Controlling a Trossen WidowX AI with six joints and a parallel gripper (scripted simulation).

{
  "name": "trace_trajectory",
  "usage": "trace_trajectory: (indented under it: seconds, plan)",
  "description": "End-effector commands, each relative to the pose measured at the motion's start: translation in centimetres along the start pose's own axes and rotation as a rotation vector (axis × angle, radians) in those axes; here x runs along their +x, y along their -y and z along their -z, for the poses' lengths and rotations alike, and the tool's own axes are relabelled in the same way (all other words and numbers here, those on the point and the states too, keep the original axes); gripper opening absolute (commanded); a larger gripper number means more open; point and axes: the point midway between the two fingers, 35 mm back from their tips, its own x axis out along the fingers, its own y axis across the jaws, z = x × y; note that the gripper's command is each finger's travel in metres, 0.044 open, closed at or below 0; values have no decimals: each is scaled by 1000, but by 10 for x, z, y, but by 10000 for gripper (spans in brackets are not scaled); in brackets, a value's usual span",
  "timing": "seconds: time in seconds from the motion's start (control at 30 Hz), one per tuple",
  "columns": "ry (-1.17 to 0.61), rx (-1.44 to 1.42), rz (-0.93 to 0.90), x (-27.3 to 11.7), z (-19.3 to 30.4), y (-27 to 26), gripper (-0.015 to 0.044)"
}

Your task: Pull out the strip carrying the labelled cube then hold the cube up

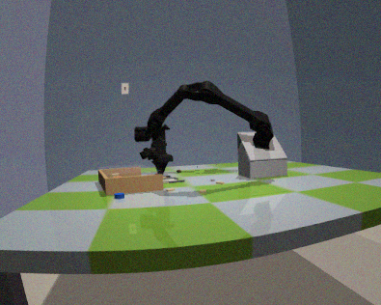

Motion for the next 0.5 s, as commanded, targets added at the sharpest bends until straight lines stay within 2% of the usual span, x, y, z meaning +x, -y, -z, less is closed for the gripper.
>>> trace_trajectory:
  seconds: [0.0, 0.47]
  plan:
    - [-1, 5, -7, 3, 1, -1, 0]
    - [-1, 5, -7, 5, 1, -1, 0]
